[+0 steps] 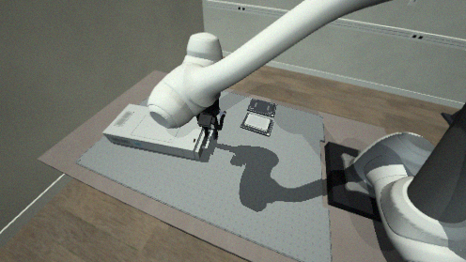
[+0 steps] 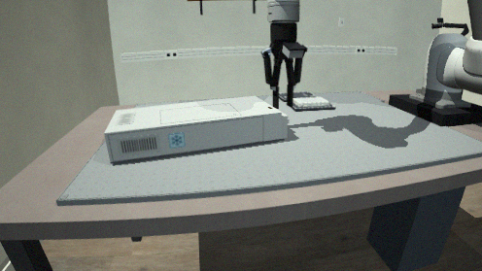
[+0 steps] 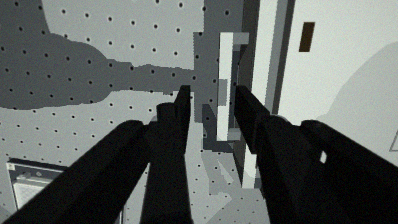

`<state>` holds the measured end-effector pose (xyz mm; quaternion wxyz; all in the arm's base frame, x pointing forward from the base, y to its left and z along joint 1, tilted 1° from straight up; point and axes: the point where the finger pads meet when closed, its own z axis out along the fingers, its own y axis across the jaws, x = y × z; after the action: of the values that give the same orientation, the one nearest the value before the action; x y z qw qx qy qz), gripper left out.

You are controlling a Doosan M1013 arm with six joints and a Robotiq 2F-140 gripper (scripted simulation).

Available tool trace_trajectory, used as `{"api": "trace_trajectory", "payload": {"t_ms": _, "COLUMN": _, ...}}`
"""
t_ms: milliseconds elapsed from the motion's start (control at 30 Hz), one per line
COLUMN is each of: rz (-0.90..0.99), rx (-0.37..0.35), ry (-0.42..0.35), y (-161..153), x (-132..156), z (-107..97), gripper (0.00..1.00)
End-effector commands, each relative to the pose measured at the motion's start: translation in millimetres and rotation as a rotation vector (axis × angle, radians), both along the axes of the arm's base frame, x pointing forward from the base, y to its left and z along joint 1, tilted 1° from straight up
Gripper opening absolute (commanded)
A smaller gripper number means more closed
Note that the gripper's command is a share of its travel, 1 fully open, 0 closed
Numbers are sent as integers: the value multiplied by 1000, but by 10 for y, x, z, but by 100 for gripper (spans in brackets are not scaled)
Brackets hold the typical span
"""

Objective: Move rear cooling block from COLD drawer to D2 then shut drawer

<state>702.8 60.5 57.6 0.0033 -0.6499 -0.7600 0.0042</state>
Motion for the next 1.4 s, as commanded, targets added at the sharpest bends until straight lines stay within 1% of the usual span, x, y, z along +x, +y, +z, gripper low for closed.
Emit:
{"api": "trace_trajectory", "payload": {"t_ms": 0, "rz": 0, "rx": 3, "ry": 2, "y": 30, "x": -13, "z": -65, "gripper": 34}}
{"api": "trace_trajectory", "payload": {"t_ms": 333, "rz": 0, "rx": 3, "ry": 1, "y": 30, "x": -11, "z": -195, "gripper": 34}}
{"api": "trace_trajectory", "payload": {"t_ms": 433, "rz": 0, "rx": 3, "ry": -1, "y": 30, "x": 1, "z": -192, "gripper": 34}}
{"api": "trace_trajectory", "payload": {"t_ms": 667, "rz": 0, "rx": 3, "ry": 1, "y": 30, "x": -12, "z": -301, "gripper": 34}}
{"api": "trace_trajectory", "payload": {"t_ms": 767, "rz": 0, "rx": 1, "ry": 0, "y": 15, "x": -3, "z": -277, "gripper": 34}}
{"api": "trace_trajectory", "payload": {"t_ms": 1367, "rz": 0, "rx": 1, "ry": 0, "y": 15, "x": -3, "z": -277, "gripper": 34}}
